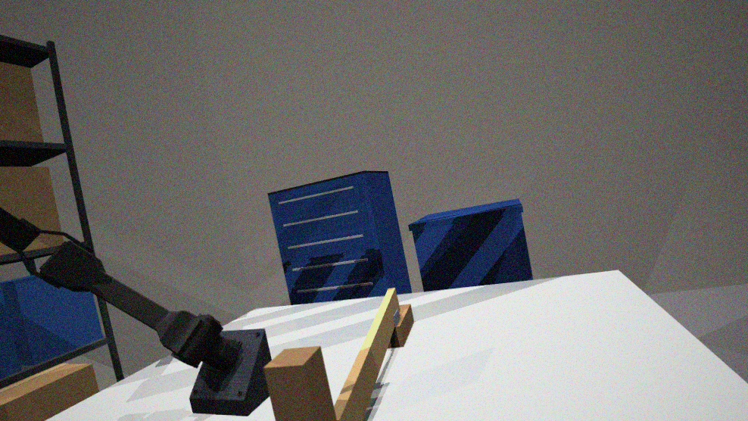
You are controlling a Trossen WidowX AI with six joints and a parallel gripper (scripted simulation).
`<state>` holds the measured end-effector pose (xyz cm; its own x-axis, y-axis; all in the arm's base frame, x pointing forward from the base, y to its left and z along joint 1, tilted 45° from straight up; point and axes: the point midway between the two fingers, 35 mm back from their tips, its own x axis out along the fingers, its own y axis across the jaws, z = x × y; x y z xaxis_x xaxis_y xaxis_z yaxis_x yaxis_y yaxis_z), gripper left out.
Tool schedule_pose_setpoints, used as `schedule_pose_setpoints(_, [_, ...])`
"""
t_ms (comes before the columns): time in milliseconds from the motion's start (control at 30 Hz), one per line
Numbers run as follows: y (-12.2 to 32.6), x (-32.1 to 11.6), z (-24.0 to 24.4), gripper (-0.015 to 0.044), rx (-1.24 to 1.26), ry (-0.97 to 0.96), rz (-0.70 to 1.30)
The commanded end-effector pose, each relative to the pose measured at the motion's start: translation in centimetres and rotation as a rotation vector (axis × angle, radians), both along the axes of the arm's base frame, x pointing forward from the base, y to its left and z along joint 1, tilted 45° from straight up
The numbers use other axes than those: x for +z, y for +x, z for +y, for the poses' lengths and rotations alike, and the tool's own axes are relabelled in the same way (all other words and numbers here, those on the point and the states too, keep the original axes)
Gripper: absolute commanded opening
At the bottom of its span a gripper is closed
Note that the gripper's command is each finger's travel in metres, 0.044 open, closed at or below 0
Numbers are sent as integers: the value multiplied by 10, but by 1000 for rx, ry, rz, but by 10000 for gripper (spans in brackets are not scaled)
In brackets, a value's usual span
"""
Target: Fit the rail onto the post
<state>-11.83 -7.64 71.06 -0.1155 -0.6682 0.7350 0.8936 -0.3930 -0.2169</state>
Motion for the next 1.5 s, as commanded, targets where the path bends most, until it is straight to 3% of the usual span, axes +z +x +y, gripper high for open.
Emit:
schedule_pose_setpoints(0, [60, 1, -15, 440, 61, 24, 131])
schedule_pose_setpoints(367, [223, -31, -35, 440, 216, 97, 505])
schedule_pose_setpoints(633, [338, -87, -29, 440, 317, 150, 820])
schedule_pose_setpoints(933, [418, -152, -11, 440, 389, 187, 1087])
schedule_pose_setpoints(1167, [478, -234, 18, 440, 452, 218, 1369])
schedule_pose_setpoints(1467, [514, -334, 55, 440, 507, 273, 1677])
